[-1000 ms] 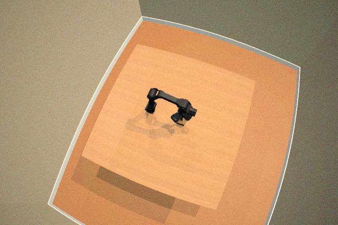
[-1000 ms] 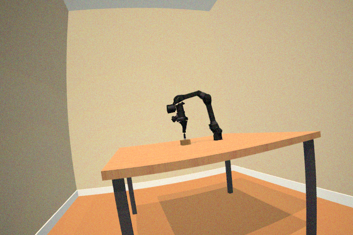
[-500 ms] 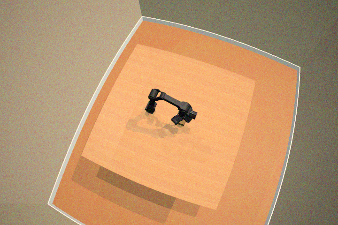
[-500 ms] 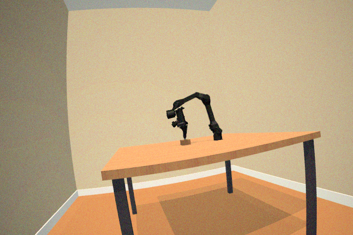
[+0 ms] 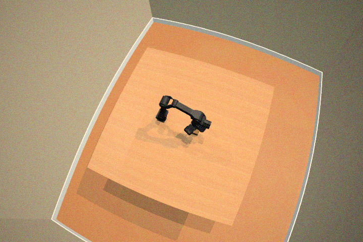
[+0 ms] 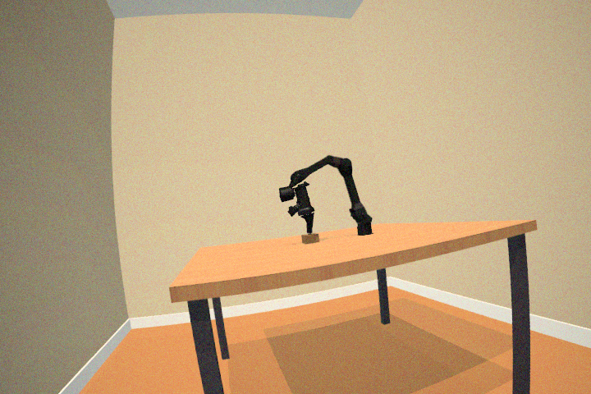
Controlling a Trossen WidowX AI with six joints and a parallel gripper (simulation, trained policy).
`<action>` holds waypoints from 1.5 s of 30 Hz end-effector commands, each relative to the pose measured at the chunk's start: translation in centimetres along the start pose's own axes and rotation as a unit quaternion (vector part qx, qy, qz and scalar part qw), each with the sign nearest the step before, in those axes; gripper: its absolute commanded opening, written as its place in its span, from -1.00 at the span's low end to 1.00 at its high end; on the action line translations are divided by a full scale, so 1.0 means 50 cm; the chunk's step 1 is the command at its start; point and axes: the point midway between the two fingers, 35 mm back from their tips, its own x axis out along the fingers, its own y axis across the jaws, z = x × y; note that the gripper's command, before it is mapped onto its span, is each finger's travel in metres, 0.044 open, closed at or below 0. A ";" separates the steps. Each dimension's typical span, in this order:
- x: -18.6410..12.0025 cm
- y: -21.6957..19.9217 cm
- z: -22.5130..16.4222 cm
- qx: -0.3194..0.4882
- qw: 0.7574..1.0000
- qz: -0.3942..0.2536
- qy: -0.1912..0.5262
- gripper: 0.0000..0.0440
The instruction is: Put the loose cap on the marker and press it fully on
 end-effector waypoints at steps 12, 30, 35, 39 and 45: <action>0.042 -0.015 -0.003 -0.017 1.000 -0.018 0.015 -0.46; 0.039 -0.024 -0.031 -0.038 0.999 -0.015 0.021 0.43; 0.033 -0.024 -0.033 -0.043 0.999 -0.011 0.007 1.00; 0.013 -0.022 -0.028 -0.043 0.999 -0.005 -0.013 1.00; -0.029 -0.023 -0.026 -0.044 0.998 0.001 -0.035 1.00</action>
